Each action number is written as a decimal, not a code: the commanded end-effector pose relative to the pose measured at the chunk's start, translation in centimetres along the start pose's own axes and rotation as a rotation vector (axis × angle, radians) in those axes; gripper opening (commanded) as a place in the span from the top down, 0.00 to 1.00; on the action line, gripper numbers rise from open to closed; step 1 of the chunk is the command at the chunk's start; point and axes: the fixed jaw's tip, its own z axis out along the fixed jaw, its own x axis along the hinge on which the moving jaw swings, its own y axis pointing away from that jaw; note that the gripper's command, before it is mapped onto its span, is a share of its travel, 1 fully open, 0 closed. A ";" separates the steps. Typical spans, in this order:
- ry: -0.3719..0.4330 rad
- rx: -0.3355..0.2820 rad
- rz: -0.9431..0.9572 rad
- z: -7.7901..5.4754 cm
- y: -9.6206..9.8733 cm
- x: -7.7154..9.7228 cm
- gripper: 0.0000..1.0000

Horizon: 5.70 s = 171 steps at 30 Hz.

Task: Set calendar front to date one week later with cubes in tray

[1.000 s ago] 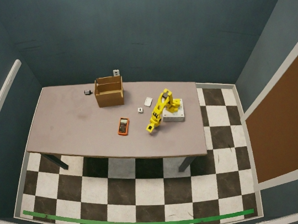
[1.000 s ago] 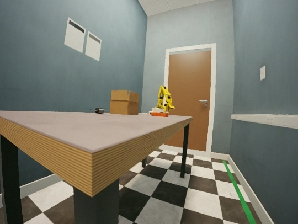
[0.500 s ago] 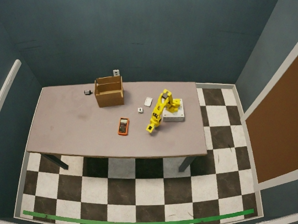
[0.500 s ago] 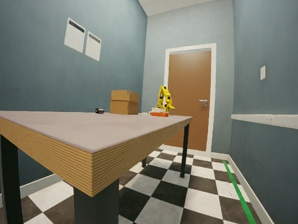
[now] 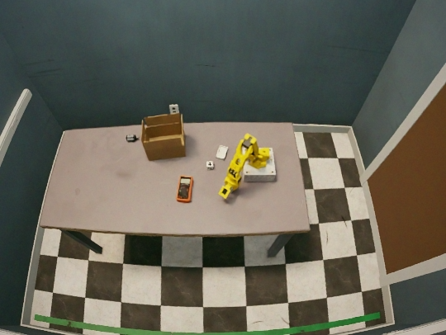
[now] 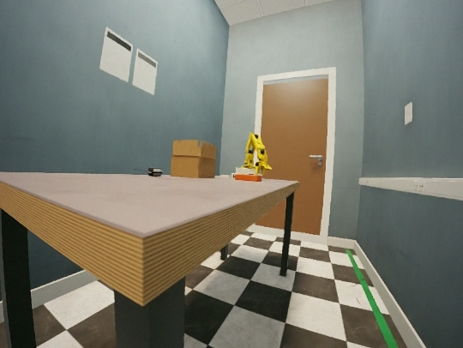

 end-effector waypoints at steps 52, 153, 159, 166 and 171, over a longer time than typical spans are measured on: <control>0.023 -0.002 -0.018 -0.8 0.2 0.3 0.64; -0.470 0.091 -0.313 -12.8 -0.2 -3.3 0.65; -0.461 0.143 -0.510 -12.4 -0.4 -3.1 0.65; -0.448 0.191 -0.697 -12.0 -0.7 -2.9 0.65; -0.431 0.241 -0.891 -11.7 -1.0 -2.7 0.65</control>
